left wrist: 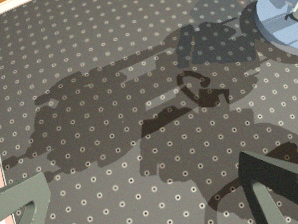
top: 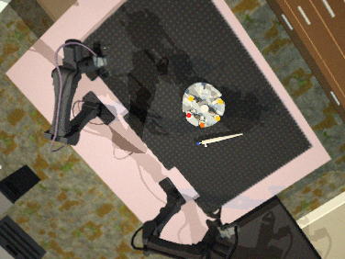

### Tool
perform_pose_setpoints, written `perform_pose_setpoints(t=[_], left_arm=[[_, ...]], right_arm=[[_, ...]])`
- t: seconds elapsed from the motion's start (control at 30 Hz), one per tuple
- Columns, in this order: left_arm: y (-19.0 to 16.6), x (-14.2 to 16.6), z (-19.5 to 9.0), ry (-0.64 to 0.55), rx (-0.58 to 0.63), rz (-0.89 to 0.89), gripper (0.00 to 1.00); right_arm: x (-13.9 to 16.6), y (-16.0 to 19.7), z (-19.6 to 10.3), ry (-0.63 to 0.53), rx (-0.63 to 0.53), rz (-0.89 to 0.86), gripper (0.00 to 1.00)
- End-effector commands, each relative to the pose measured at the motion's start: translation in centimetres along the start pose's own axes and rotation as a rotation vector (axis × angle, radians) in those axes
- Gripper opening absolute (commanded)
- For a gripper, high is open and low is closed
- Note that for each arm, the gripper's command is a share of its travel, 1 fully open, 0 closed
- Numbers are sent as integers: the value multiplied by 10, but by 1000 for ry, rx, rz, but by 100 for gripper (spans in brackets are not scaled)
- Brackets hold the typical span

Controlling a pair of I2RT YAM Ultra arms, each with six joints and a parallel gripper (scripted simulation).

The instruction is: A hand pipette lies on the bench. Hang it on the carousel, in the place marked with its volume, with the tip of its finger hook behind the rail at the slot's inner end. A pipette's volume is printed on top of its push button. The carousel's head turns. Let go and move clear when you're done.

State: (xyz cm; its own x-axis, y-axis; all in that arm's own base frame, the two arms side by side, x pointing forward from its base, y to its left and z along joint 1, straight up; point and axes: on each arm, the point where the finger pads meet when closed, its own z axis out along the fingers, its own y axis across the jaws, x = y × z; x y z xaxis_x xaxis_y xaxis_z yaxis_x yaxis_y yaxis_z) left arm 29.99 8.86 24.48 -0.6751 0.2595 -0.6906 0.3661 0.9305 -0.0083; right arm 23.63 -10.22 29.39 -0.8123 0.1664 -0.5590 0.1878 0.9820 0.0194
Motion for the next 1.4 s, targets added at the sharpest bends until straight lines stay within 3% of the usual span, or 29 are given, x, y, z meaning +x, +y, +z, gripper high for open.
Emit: perform_pose_setpoints(t=[0.0, 0.33, 0.5, 0.8, 0.83, 0.9, 0.97, 1.37], left_arm=[[3, -7, -4, -29, -8, 16, 100], [3, -7, -4, -29, -8, 16, 100], [3, -7, -4, -29, -8, 16, 100], [3, -7, -4, -29, -8, 16, 100], [3, -7, -4, -29, -8, 16, 100], [3, -7, -4, -29, -8, 16, 100], [3, -7, -4, -29, -8, 16, 100], [3, -7, -4, -29, -8, 16, 100]], right_arm=[[-21, 15, 23, -66, -118, -158, 100], [-26, 34, 79, -147, -334, -417, 100], [-39, 33, 71, -208, -366, -500, 100], [-31, 38, 71, -189, -374, -493, 100], [-34, 48, 75, -148, -399, -482, 54], [-34, 57, 85, -67, -394, -468, 54], [-34, 57, 85, -67, -394, -468, 54], [-35, 135, 129, 330, -376, -457, 54]])
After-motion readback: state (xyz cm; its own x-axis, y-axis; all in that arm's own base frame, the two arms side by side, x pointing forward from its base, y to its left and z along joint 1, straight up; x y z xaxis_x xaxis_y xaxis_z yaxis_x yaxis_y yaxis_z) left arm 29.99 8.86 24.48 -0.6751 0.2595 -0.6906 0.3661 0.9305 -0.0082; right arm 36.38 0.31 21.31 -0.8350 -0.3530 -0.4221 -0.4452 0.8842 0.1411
